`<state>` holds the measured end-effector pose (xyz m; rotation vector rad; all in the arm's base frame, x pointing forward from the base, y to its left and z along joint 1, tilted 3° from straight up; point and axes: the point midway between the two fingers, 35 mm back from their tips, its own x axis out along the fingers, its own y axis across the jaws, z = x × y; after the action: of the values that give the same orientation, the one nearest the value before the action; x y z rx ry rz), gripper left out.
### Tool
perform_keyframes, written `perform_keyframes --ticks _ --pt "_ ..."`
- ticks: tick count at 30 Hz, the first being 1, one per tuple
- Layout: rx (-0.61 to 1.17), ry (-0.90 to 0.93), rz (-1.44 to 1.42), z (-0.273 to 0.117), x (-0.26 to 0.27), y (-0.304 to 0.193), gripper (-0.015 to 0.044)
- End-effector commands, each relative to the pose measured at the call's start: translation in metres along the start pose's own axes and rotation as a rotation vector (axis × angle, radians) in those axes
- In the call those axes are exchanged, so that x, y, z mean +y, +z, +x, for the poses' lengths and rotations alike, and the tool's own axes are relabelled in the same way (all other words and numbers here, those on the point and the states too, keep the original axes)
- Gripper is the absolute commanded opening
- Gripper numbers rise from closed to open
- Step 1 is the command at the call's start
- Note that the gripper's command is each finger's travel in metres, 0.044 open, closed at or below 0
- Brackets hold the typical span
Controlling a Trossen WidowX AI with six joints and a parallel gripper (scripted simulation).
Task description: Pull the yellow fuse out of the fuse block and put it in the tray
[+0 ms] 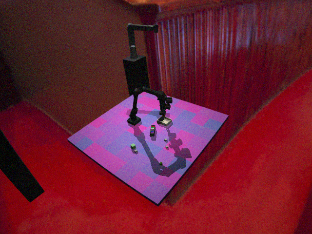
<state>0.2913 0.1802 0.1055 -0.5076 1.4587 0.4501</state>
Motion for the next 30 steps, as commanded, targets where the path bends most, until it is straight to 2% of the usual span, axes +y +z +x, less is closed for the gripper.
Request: perform_keyframes --ticks 1,30 --pt "0.004 -0.005 0.006 0.001 0.008 0.002 0.0000" --pt "0.004 -0.005 0.006 0.041 0.008 0.002 0.0000"
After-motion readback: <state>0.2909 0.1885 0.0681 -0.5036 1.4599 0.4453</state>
